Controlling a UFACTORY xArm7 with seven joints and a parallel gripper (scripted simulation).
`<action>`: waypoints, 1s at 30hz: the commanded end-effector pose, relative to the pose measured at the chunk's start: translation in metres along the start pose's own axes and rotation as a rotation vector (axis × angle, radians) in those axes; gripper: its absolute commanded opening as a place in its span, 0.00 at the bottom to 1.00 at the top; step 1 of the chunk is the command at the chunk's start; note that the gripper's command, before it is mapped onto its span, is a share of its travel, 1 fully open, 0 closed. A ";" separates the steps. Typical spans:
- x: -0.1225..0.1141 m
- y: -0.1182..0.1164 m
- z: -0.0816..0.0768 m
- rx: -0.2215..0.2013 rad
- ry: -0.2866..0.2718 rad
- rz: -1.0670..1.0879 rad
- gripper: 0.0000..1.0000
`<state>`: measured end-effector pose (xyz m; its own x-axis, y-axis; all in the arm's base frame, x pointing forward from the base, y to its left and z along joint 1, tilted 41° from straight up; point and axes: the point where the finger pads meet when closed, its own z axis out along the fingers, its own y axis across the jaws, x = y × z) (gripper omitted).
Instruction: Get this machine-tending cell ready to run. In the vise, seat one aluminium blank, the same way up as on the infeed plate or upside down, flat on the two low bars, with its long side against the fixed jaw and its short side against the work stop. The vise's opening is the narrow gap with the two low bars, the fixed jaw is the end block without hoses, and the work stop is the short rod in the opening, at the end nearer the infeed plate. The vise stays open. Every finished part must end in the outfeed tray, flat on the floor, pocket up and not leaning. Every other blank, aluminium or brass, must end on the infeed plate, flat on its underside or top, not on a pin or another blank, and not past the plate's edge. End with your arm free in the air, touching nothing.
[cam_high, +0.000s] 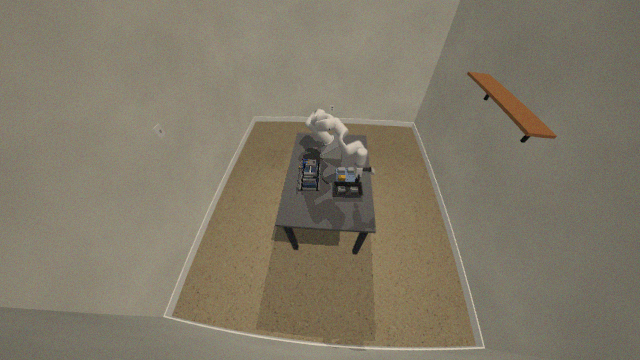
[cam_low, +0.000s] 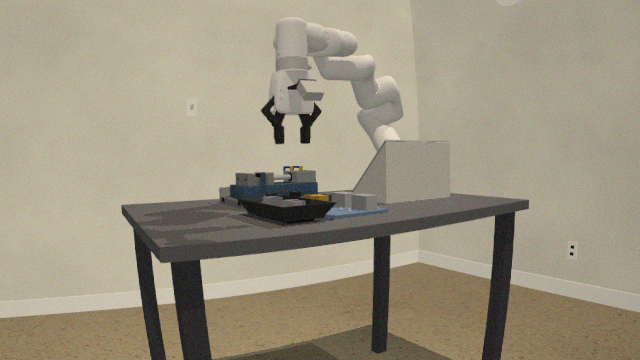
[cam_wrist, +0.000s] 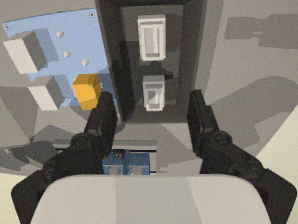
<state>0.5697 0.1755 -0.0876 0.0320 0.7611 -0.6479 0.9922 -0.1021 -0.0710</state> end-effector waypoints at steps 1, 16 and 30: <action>0.001 0.001 -0.007 -0.004 0.002 0.000 0.69; 0.001 0.001 -0.009 -0.004 0.002 0.000 0.00; 0.001 0.001 -0.009 -0.004 0.002 0.000 0.00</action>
<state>0.5704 0.1789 -0.0835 0.0319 0.7605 -0.6485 0.9921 -0.1030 -0.0721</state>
